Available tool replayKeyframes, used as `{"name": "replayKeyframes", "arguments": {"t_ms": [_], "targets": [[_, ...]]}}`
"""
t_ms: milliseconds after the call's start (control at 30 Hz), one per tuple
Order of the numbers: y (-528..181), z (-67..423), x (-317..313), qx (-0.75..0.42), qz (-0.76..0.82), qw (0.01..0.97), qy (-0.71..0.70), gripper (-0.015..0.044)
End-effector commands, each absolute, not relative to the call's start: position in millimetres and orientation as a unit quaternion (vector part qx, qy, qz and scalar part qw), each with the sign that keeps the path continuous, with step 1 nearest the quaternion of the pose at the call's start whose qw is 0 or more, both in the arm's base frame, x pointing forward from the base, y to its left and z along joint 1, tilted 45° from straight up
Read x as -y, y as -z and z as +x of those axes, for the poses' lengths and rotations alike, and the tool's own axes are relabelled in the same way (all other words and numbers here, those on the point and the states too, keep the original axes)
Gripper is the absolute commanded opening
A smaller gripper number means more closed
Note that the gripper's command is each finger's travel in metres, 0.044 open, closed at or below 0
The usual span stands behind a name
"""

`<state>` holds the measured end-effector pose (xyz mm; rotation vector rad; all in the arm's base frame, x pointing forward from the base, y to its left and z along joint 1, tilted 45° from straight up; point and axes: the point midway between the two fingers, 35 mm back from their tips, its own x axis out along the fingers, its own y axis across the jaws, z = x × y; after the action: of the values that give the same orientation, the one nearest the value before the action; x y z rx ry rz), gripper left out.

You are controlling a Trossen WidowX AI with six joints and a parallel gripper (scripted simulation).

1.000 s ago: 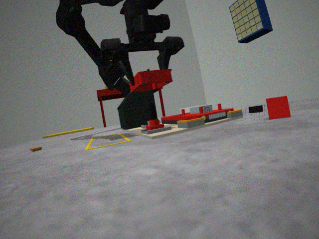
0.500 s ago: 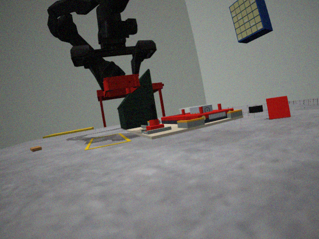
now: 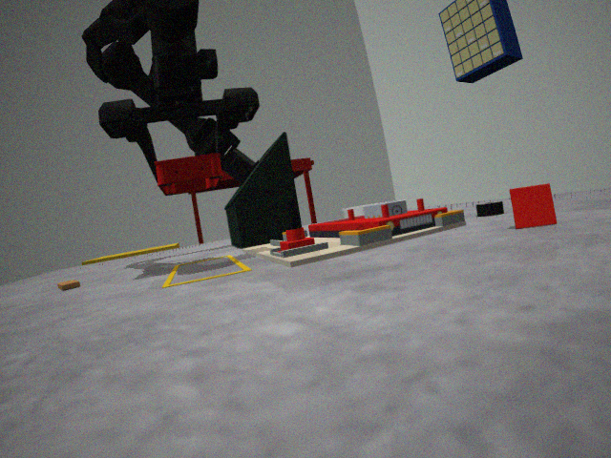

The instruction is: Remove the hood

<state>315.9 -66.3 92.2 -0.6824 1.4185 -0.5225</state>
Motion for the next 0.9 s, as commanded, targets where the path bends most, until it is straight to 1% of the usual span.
{"name": "replayKeyframes", "arguments": {"t_ms": [0,867], "targets": [[-90.2,312.9,68.9,-0.634,-0.308,0.671,0.230,0.0000],[-75.9,316.3,82.1,-0.634,-0.307,0.671,0.230,0.0000]]}}
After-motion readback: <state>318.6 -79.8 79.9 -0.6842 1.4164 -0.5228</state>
